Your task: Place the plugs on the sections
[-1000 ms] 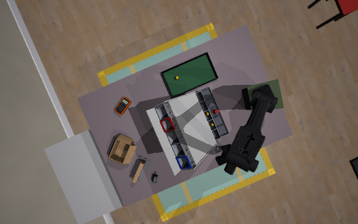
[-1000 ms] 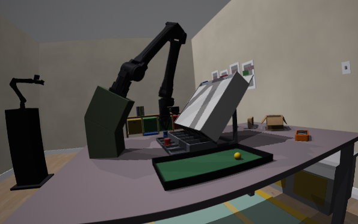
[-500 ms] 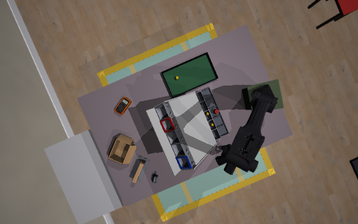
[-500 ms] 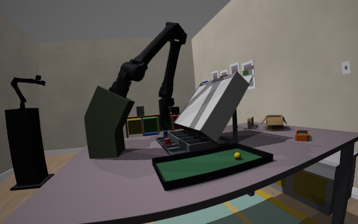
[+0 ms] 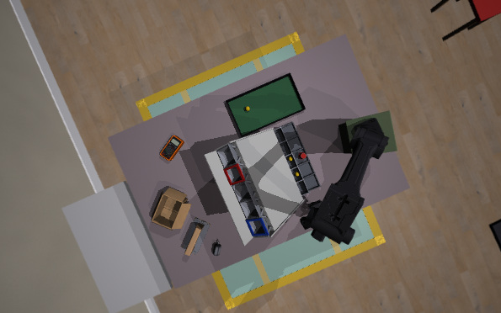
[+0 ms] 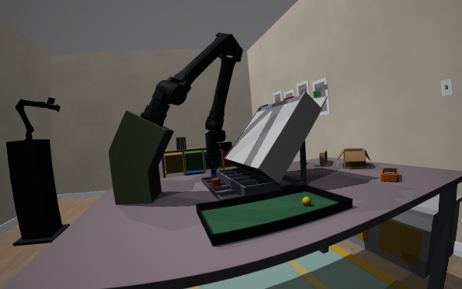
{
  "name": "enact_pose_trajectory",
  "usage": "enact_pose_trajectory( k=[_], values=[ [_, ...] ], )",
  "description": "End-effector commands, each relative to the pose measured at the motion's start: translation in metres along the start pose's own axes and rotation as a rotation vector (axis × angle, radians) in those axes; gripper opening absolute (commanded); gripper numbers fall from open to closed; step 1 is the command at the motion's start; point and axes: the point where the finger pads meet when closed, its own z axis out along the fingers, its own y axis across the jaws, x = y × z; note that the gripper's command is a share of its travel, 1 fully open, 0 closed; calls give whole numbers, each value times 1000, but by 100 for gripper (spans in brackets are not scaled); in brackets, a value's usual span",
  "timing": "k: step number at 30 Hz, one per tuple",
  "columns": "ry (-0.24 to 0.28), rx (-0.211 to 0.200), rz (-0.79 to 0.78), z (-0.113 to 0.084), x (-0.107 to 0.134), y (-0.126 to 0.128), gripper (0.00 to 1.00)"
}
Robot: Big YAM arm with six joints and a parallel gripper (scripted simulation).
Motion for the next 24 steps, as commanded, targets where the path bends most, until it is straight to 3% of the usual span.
enact_pose_trajectory(
  k=[1, 24],
  values=[
    [0, 4, 2, 15, -3, -2, 63],
    [2, 6, 4, 19, -2, -3, 63]
  ],
)
